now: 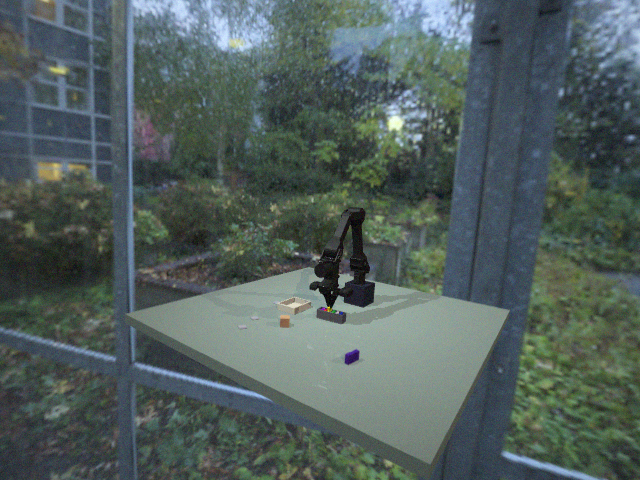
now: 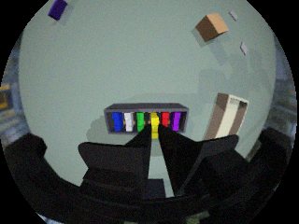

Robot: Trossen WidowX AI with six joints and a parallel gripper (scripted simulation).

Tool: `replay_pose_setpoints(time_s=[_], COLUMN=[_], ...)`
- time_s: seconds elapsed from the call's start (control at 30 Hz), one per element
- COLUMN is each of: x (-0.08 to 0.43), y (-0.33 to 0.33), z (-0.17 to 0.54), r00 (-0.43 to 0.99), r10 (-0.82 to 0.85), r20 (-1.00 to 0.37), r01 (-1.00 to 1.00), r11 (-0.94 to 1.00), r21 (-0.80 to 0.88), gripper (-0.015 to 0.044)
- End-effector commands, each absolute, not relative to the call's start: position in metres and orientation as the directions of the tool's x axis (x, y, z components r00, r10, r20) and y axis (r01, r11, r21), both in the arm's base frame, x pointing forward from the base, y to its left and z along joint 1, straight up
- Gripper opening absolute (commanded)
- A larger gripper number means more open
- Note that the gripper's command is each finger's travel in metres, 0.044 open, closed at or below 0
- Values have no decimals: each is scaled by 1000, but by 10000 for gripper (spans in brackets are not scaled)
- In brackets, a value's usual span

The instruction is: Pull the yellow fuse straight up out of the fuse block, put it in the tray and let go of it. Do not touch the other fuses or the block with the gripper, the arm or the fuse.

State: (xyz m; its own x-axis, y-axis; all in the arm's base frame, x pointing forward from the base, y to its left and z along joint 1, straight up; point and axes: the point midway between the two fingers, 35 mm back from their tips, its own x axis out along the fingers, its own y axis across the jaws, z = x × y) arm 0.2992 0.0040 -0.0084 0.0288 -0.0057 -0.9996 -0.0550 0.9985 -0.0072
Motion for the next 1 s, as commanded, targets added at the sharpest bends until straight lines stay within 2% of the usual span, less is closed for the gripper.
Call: replay_pose_setpoints(time_s=[0.0, 0.97], x=[300, 299], y=[4, 4], z=[-5, 9], r00=[33, 32], r10=[-3, -2], r20=[-999, -999], r01=[-54, -53], r11=[999, 999], r21=[-5, -3], gripper=[0, 0])
